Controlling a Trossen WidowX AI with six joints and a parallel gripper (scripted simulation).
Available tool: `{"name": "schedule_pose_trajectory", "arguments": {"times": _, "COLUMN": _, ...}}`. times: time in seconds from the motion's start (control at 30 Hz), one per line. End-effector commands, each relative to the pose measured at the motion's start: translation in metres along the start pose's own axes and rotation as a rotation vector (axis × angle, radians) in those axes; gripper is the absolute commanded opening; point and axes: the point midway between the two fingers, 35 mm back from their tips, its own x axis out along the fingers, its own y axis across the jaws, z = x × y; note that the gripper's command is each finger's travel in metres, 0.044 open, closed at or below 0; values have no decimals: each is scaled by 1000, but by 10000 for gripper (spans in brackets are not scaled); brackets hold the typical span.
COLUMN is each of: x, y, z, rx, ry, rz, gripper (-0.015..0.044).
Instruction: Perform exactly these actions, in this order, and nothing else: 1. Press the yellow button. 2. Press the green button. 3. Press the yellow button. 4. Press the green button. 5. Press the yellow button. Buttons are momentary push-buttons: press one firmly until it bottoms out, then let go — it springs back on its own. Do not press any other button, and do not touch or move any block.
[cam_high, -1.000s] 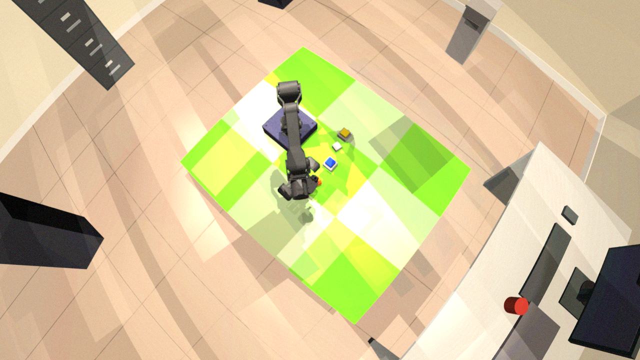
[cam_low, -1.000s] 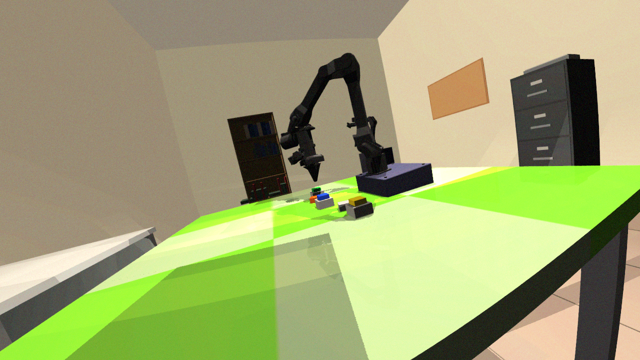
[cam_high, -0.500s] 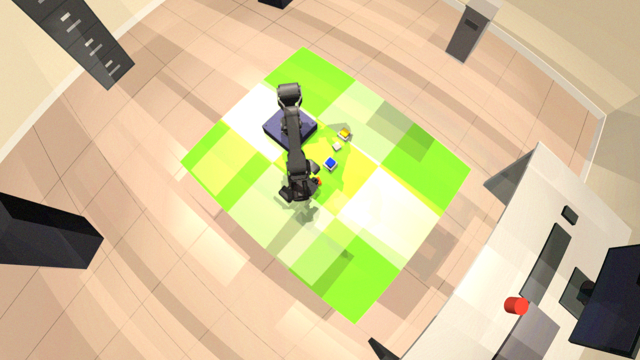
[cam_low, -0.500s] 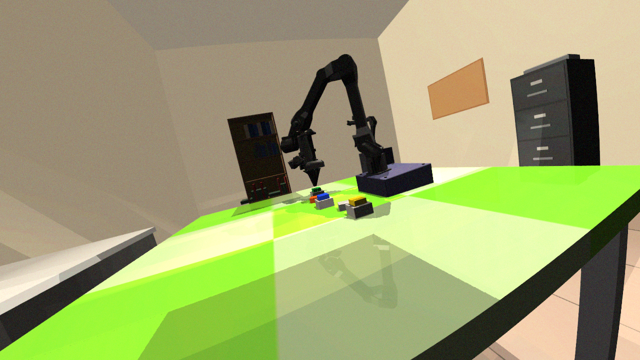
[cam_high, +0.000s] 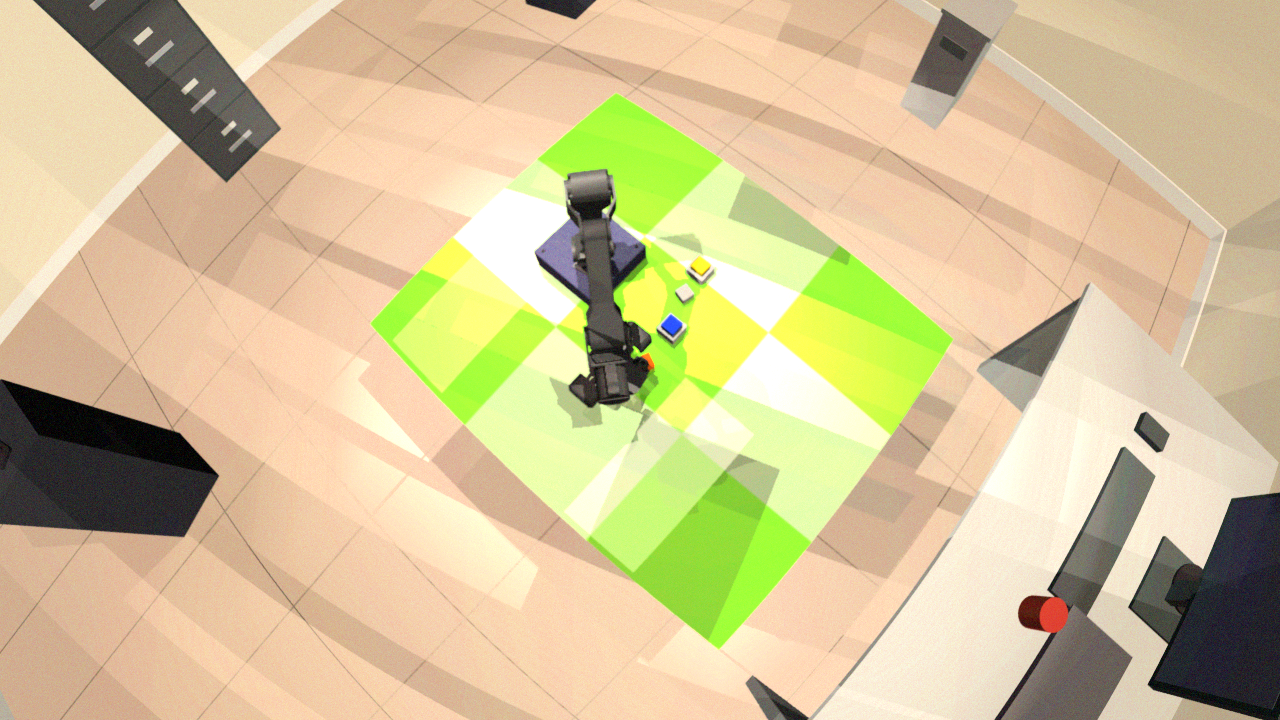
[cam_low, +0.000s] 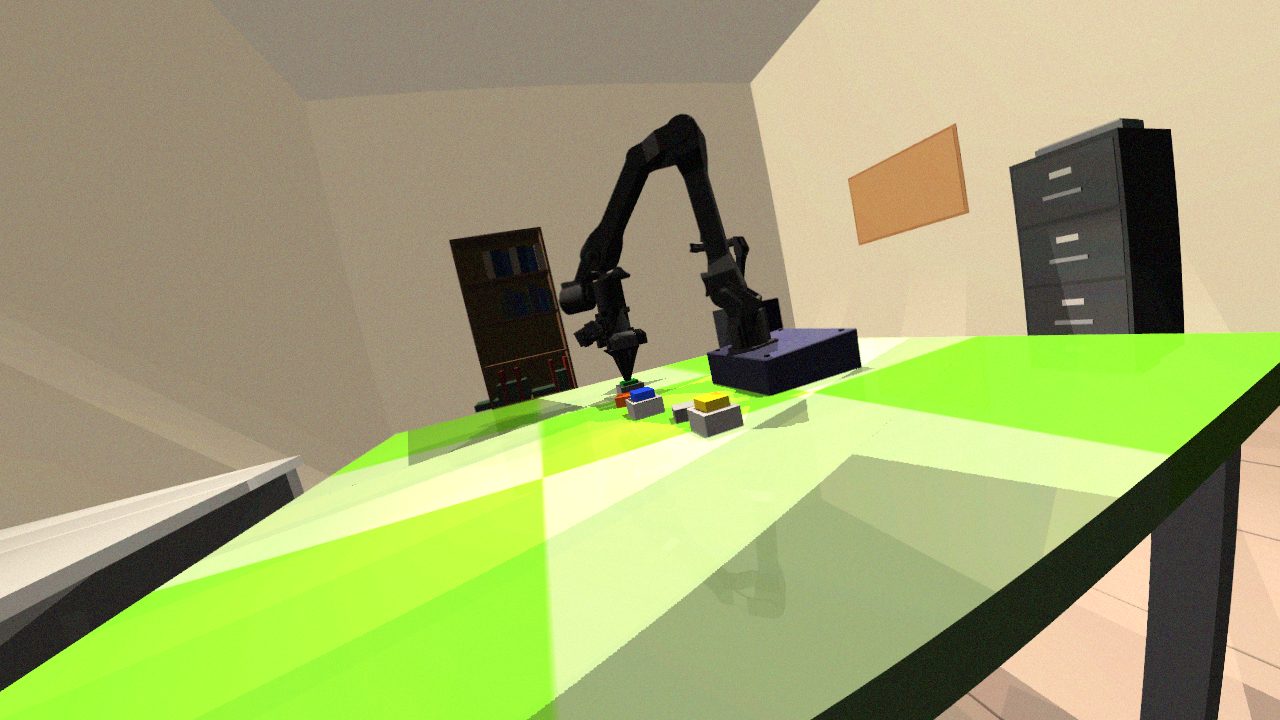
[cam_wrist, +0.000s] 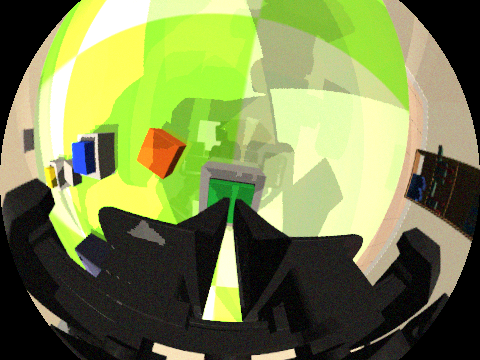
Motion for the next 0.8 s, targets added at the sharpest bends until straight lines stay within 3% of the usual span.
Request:
{"name": "schedule_pose_trajectory", "arguments": {"times": 0.0, "x": 2, "y": 1, "z": -1, "rx": 6, "ry": 4, "rz": 7, "gripper": 20}}
{"name": "schedule_pose_trajectory", "arguments": {"times": 0.33, "x": 2, "y": 1, "z": -1, "rx": 6, "ry": 4, "rz": 7, "gripper": 20}}
{"name": "schedule_pose_trajectory", "arguments": {"times": 0.47, "x": -30, "y": 1, "z": -1, "rx": 6, "ry": 3, "rz": 6, "gripper": 20}}
{"name": "schedule_pose_trajectory", "arguments": {"times": 0.63, "x": -35, "y": 1, "z": 0, "rx": 6, "ry": 4, "rz": 7, "gripper": 20}}
{"name": "schedule_pose_trajectory", "arguments": {"times": 0.77, "x": -84, "y": 0, "z": 0, "rx": 6, "ry": 4, "rz": 7, "gripper": 20}}
